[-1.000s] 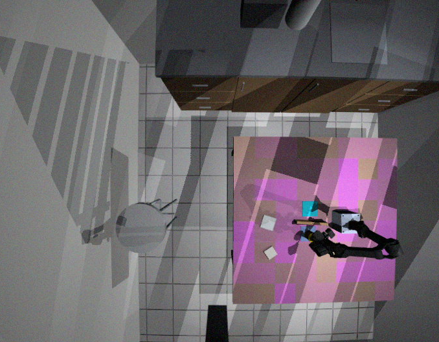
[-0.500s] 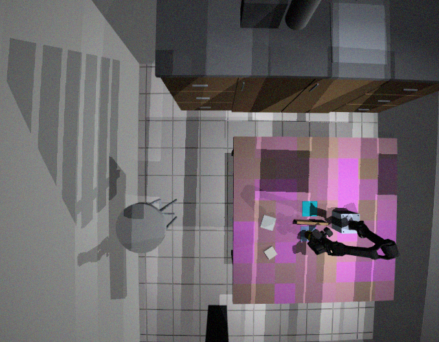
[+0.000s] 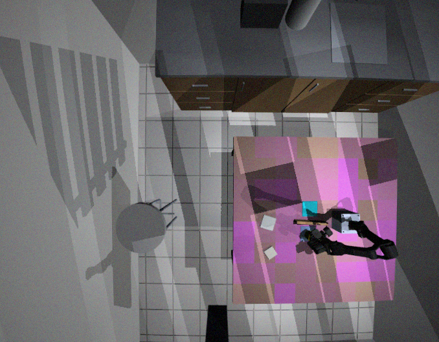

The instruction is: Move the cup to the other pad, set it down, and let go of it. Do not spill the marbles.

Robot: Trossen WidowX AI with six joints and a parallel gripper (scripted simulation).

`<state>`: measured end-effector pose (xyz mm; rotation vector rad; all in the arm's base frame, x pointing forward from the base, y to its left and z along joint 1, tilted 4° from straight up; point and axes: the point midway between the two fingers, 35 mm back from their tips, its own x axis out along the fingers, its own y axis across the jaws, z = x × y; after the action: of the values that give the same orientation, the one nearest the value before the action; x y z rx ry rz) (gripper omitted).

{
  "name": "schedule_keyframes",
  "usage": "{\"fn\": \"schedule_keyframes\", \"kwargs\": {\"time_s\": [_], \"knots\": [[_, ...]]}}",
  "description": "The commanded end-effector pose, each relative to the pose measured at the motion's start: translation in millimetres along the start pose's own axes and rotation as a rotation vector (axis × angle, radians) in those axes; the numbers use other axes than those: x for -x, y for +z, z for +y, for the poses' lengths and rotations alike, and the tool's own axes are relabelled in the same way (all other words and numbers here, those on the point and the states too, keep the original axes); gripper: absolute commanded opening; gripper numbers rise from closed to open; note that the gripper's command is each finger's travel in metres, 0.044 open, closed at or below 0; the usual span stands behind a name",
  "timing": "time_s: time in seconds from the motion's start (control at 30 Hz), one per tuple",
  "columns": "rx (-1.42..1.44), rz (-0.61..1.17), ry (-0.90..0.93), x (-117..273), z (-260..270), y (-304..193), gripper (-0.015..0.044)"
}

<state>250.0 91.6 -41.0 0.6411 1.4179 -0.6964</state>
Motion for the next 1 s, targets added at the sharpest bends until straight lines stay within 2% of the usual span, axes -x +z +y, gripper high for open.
{"fn": "schedule_keyframes", "kwargs": {"time_s": [0.0,0.57,0.97], "knots": [[0.000,0.000,0.001,0,0,0,0.0120],[0.000,0.000,0.001,0,0,0,0.0000],[0.000,-0.001,-0.001,36,4,1,0.0000]]}}
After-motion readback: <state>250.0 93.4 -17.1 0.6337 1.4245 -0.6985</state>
